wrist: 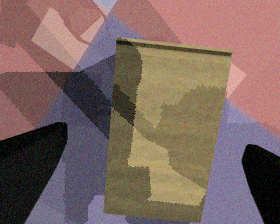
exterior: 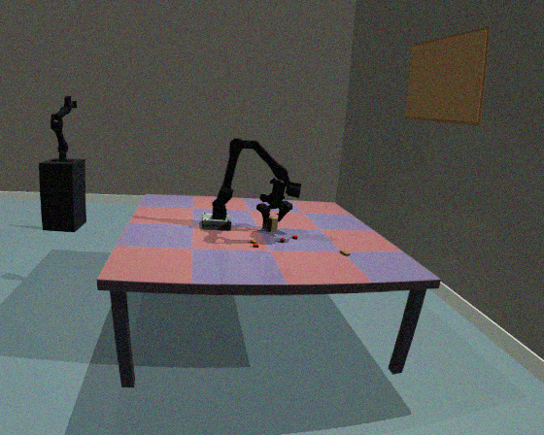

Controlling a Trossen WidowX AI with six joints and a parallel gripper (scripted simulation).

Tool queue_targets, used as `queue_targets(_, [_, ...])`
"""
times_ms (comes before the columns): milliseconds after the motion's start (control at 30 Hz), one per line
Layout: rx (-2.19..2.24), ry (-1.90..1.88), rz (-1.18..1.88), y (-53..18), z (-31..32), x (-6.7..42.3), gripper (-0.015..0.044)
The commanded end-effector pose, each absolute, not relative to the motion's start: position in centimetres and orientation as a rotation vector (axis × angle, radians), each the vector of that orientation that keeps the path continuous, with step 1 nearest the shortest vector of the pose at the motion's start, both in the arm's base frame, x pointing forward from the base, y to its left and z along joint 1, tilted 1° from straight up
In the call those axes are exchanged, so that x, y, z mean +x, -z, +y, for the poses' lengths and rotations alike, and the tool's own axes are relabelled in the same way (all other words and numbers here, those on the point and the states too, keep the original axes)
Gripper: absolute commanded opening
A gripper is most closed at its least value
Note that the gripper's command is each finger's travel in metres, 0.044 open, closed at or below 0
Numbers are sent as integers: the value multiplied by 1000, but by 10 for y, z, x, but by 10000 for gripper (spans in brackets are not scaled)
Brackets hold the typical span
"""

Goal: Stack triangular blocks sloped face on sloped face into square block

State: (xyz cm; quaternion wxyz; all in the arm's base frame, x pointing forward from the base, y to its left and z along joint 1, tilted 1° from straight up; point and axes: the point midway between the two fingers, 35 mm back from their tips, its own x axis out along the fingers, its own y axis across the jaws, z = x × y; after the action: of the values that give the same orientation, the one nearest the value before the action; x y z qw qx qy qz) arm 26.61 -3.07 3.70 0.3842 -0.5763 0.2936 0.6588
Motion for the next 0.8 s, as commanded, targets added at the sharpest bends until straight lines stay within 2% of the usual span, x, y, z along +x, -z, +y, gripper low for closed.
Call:
queue_targets(0, [-1469, -1679, 748, -37, -31, 266, 440])
queue_targets(100, [-1469, -1679, 748, -54, -34, 270, 440])
queue_targets(333, [-1471, -1678, 749, -143, -49, 271, 440])
queue_targets(767, [-1466, -1672, 747, -139, -47, 272, 440])
